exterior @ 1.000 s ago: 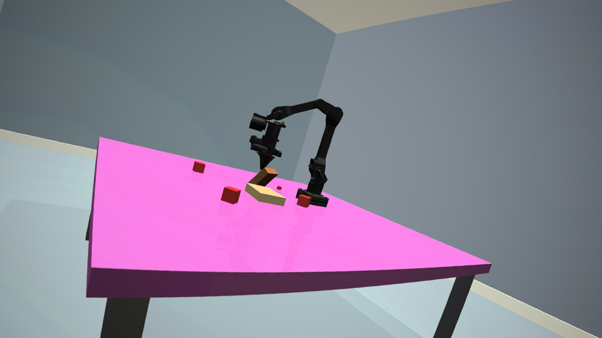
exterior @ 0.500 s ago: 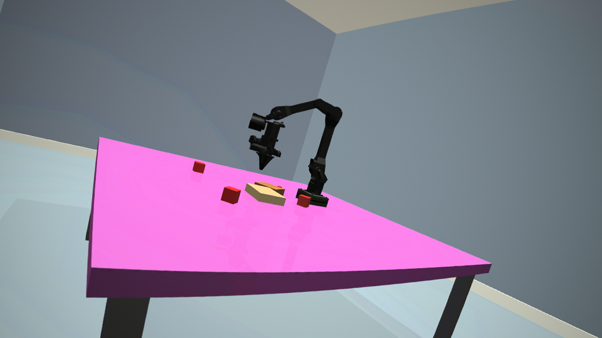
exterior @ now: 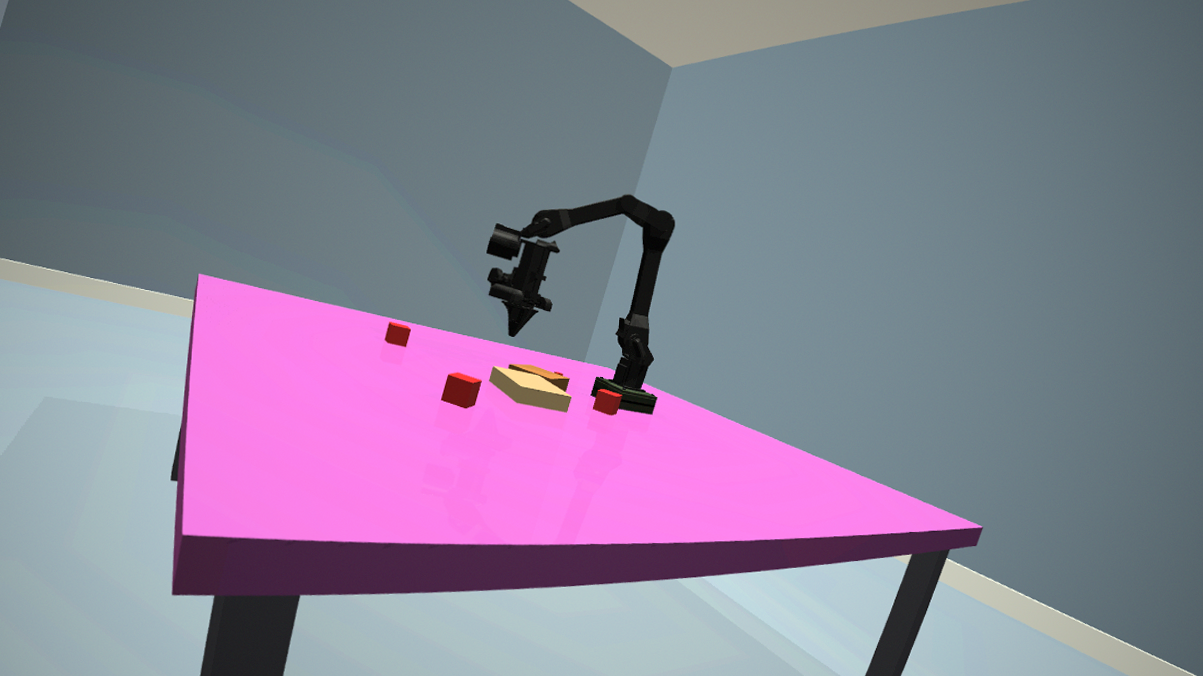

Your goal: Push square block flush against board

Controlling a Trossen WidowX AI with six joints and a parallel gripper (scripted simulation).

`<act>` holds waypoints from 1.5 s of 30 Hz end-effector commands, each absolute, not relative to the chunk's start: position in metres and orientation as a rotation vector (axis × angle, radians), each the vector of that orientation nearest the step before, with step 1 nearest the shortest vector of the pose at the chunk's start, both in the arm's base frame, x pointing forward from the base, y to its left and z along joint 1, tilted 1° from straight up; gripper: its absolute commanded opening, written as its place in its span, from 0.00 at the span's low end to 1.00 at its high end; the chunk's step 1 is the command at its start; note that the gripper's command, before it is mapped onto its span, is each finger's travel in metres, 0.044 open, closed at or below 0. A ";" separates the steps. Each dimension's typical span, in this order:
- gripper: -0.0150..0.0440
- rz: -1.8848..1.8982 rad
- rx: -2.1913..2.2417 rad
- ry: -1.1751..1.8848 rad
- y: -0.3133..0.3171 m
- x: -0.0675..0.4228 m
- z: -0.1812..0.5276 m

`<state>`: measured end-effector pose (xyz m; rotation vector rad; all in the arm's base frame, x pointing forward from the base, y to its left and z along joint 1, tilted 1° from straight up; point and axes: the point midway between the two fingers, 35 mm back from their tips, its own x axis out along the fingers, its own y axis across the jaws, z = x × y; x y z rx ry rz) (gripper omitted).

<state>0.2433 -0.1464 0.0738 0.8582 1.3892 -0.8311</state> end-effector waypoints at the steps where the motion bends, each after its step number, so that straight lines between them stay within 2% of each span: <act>1: 0.25 -0.830 0.855 1.393 -0.153 0.246 0.073; 6: 0.25 -0.831 0.858 1.388 -0.154 0.247 0.075; 12: 0.25 -0.830 0.854 1.393 -0.154 0.247 0.123; 45: 0.25 -0.830 0.854 1.393 -0.154 0.247 0.123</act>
